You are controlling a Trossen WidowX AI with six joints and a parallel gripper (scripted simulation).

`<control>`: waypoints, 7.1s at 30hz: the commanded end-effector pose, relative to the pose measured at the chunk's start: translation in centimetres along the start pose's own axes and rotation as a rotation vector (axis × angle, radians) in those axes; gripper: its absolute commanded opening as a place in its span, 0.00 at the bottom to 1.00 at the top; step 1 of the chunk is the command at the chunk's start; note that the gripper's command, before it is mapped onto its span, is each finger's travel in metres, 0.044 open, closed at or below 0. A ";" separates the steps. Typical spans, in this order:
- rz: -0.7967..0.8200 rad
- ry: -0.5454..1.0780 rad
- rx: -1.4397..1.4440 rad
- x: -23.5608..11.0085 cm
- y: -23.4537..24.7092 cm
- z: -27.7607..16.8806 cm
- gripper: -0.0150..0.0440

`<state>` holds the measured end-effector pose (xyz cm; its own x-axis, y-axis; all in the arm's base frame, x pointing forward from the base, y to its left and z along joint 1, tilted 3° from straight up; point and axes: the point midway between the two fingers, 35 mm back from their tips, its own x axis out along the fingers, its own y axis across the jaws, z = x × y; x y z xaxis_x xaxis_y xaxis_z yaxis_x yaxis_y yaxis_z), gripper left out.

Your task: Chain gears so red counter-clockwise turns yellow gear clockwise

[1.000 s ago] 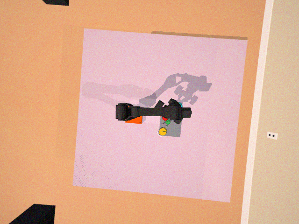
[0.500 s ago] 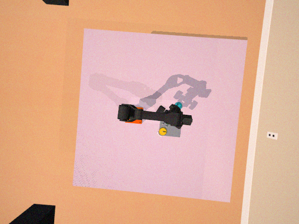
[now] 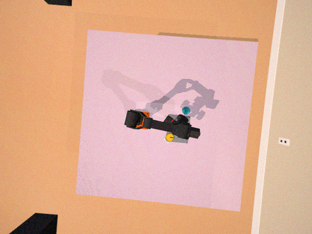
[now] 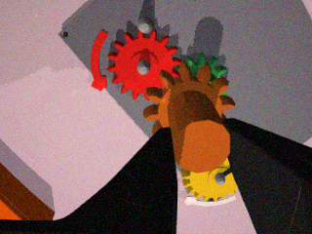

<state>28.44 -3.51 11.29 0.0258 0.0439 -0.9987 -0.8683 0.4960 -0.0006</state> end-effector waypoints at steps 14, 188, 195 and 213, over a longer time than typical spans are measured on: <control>0.005 0.000 -0.003 1.9 -2.0 -3.3 0.25; -0.001 0.000 -0.241 -1.7 -2.4 -4.9 1.00; -0.001 0.000 -0.241 -1.7 -2.4 -4.9 1.00; -0.001 0.000 -0.241 -1.7 -2.4 -4.9 1.00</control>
<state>28.11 -9.00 12.72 0.0274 0.0431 -0.9987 -0.9610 0.2763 -0.0144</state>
